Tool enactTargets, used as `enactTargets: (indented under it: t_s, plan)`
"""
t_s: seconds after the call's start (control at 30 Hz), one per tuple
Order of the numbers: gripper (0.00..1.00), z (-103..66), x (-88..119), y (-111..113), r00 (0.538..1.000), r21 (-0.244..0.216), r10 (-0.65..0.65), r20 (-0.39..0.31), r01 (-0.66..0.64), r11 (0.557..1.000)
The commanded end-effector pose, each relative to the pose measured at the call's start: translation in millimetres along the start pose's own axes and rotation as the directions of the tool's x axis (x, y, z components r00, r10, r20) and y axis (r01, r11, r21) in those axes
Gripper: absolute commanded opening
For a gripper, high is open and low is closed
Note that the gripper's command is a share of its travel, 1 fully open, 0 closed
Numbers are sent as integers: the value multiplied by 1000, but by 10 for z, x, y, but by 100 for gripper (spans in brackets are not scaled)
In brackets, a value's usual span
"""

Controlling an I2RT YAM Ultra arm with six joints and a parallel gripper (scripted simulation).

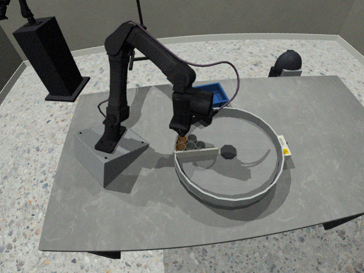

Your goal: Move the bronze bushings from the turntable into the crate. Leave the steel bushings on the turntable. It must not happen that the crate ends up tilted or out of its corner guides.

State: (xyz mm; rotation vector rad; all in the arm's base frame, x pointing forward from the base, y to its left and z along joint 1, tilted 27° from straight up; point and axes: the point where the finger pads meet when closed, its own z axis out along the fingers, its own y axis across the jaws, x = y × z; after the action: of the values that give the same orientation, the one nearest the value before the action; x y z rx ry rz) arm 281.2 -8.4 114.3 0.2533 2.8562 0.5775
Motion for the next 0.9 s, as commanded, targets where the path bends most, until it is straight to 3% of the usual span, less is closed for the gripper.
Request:
enactTargets:
  t_s: [0.0,0.77,0.87]
  plan:
    - [15,-110,-120,-16,999,10,2,42,-3,1000]
    - [15,-83,-101,-25,1000,8,13,18,-13,1000]
    - [15,-132,-147,-8,999,11,-2,49,1,1000]
